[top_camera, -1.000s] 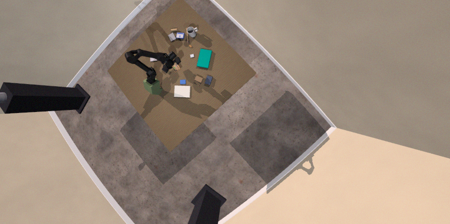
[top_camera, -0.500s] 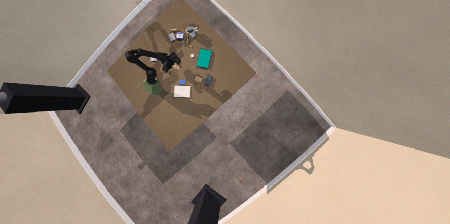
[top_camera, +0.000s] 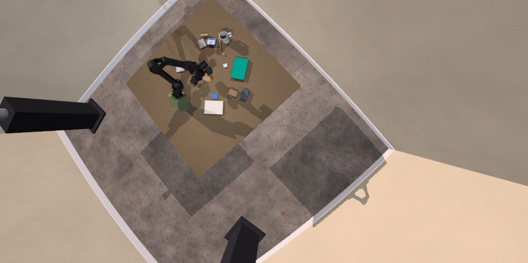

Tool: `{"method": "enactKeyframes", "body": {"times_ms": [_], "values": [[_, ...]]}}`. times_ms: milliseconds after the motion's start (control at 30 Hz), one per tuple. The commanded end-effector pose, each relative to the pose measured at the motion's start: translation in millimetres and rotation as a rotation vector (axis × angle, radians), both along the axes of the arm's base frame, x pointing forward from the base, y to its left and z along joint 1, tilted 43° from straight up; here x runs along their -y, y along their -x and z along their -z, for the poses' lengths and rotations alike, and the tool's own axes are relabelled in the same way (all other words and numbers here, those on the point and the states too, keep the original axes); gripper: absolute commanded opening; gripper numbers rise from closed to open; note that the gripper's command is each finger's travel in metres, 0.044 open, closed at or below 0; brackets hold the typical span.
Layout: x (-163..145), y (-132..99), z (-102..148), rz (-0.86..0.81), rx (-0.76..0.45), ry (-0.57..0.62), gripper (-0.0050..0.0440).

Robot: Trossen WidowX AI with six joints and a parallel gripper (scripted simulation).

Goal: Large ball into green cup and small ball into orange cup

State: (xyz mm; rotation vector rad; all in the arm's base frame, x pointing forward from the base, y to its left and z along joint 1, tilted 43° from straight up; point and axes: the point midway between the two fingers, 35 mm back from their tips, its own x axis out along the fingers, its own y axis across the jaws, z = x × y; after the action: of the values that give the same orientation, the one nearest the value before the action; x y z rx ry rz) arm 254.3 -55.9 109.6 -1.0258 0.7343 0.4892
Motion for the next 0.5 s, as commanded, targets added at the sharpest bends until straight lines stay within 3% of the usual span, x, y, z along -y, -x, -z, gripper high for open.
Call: {"method": "enactKeyframes", "body": {"times_ms": [0,467], "values": [[0.4,0.2,-0.1,-0.002,0.009,-0.005,0.0000],[0.2,0.5,0.1,0.002,0.024,-0.001,0.0000]]}}
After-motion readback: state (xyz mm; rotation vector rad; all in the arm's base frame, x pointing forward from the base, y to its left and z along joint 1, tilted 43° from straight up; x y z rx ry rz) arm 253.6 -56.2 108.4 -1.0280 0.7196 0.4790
